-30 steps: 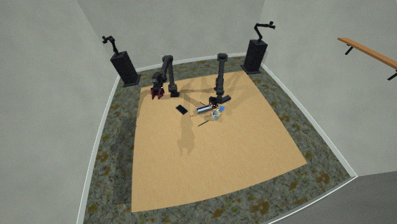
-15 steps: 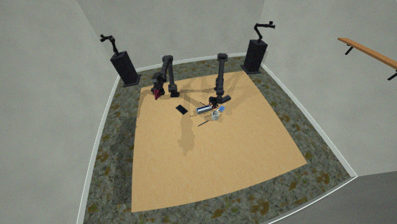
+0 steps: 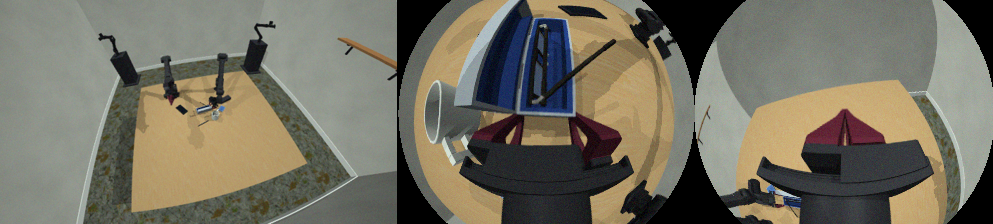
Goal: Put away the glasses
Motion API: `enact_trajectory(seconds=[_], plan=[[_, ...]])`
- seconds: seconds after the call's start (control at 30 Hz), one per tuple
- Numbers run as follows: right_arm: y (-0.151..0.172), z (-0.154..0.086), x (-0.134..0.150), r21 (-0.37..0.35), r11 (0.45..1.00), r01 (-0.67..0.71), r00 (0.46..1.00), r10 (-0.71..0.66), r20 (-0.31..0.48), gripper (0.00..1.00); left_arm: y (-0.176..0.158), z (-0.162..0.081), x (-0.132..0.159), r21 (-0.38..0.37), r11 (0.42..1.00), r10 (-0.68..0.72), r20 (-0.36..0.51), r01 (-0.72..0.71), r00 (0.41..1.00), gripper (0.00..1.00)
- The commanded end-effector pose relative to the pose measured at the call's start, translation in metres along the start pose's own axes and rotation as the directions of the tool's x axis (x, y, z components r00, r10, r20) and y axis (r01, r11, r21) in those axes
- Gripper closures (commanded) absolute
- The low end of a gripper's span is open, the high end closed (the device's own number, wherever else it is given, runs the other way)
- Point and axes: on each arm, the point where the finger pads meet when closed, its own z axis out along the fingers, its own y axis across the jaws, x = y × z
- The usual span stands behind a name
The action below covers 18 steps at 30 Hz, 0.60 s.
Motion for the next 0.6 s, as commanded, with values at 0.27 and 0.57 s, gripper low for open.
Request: enact_trajectory(seconds=[0.27, 0.57], plan=[[0.081, 0.008, 0.076, -0.065, 0.992, -0.104, 0.975, 0.089, -0.206, 1.00, 0.001, -0.006, 0.002, -0.006, 1.000, 0.002, 0.001, -0.002, 1.000, 0.43], [0.152, -0.012, 0.152, -0.089, 0.987, -0.131, 0.918, 0.087, -0.387, 1.00, 0.001, -0.006, 0.002, -0.006, 1.000, 0.002, 0.001, -0.002, 1.000, 0.43]])
